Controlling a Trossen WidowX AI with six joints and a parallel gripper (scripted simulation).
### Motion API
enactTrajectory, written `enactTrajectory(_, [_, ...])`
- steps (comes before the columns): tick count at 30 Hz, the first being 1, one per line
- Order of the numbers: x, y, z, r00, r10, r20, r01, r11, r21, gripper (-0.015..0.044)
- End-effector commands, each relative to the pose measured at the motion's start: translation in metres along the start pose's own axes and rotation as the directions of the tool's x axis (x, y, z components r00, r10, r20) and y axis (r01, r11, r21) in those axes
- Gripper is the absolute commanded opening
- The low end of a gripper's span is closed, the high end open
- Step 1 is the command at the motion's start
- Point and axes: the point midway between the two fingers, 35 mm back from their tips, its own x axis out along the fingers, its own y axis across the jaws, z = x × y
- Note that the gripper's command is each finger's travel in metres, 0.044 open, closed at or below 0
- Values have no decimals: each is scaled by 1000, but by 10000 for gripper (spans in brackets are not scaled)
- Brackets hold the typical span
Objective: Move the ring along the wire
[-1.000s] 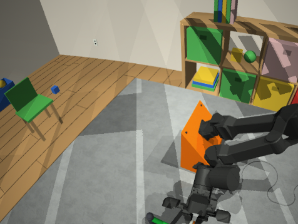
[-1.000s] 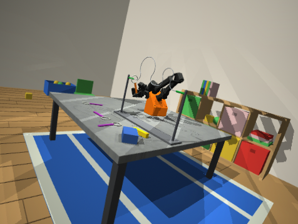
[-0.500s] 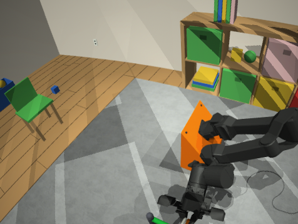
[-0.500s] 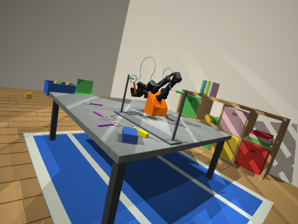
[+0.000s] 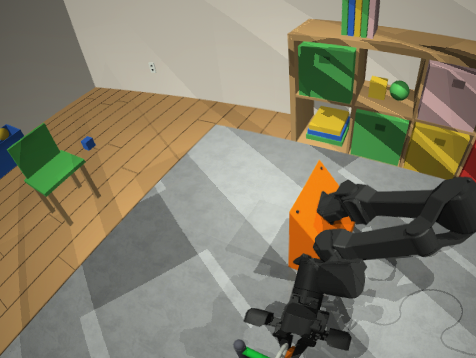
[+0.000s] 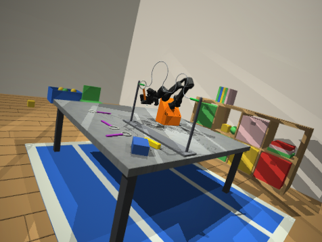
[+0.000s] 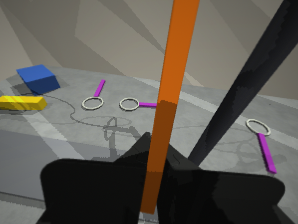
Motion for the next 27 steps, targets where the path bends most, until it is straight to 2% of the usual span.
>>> enactTrajectory(1, [0, -1, -1, 1000, 4, -3, -4, 1000, -7, -150])
enactTrajectory(27, [9, -2, -20, 1000, 4, -3, -4, 1000, -6, -150])
